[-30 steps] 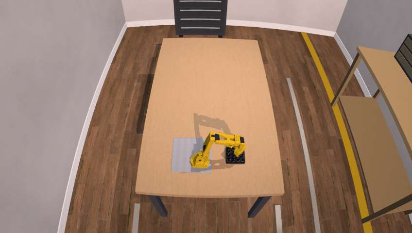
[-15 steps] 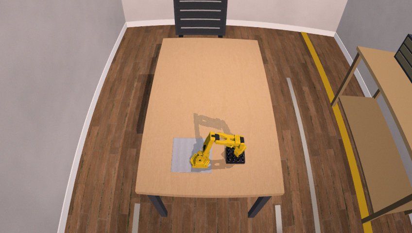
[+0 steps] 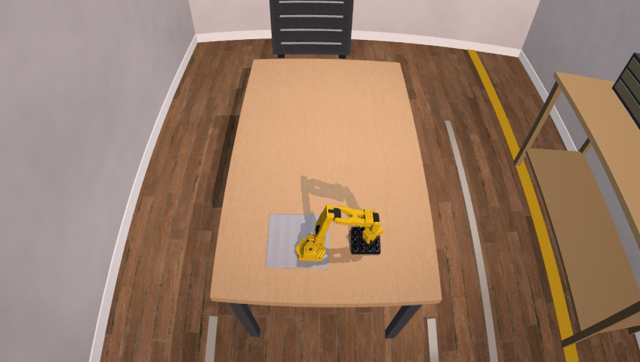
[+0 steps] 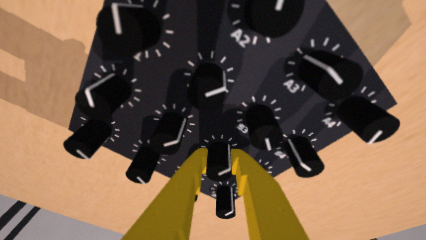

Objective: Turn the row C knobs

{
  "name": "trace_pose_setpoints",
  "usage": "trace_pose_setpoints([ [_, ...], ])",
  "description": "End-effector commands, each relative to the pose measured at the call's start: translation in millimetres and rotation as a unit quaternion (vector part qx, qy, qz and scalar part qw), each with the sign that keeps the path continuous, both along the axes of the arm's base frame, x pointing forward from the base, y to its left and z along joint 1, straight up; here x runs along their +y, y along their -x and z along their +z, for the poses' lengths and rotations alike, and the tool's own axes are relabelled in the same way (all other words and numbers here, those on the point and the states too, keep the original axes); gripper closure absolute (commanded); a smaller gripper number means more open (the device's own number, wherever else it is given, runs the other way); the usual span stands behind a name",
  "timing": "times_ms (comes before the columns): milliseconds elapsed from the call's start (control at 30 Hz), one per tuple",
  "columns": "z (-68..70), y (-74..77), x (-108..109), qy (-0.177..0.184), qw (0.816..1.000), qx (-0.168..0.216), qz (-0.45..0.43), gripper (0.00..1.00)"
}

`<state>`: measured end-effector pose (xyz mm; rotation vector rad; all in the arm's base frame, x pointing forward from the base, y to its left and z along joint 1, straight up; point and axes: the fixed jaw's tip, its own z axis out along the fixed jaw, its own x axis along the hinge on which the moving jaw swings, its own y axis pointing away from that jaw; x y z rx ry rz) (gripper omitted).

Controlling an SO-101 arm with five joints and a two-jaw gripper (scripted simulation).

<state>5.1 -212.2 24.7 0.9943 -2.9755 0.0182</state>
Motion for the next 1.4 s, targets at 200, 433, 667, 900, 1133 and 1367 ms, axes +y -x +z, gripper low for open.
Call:
trace_pose_setpoints([
  [200, -1.5, 0.6, 2.5, -0.009, 0.997, 0.000, -0.077, 0.99],
  [433, -1.5, -0.1, 2.8, -0.009, 0.990, -0.001, -0.138, 0.99],
  [667, -1.5, -0.6, 3.0, -0.009, 0.983, -0.001, -0.181, 0.99],
  [900, -1.5, -1.2, 3.2, -0.008, 0.971, -0.001, -0.241, 0.99],
  [1133, -1.5, -1.7, 3.2, -0.008, 0.959, -0.001, -0.283, 0.99],
  [1367, -1.5, -2.4, 3.2, -0.008, 0.940, -0.001, -0.341, 0.99],
])
